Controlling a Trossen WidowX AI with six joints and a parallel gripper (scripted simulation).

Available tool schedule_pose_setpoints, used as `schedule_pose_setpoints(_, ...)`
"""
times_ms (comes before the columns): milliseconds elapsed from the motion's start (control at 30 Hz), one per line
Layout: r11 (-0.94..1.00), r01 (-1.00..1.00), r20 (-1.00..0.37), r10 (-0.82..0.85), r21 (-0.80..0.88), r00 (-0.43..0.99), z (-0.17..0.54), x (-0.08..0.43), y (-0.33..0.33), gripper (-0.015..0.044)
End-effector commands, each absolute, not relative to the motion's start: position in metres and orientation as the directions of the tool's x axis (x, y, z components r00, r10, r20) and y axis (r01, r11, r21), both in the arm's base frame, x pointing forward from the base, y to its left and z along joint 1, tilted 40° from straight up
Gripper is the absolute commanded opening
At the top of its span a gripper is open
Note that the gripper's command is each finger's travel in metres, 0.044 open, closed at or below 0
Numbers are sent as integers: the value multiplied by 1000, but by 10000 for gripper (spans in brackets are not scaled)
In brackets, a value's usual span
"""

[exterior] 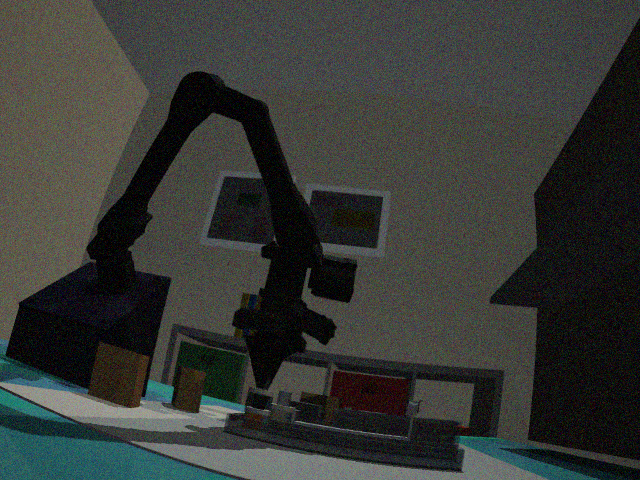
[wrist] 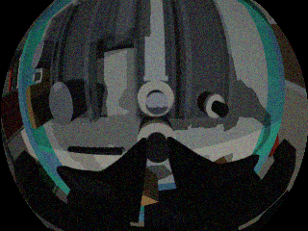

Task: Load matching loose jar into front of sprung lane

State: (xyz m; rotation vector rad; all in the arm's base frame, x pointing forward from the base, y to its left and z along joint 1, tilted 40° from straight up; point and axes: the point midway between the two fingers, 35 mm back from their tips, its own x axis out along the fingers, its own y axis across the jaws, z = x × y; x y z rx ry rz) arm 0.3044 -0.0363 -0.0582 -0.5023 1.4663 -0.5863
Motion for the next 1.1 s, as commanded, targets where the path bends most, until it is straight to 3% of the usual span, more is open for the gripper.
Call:
schedule_pose_setpoints(0, 764, 72, -764, -644, -641, 35, -56, 314, -35, 0)
schedule_pose_setpoints(1067, 764, 72, -764, -644, -641, 35, -53, 326, -35, 0)
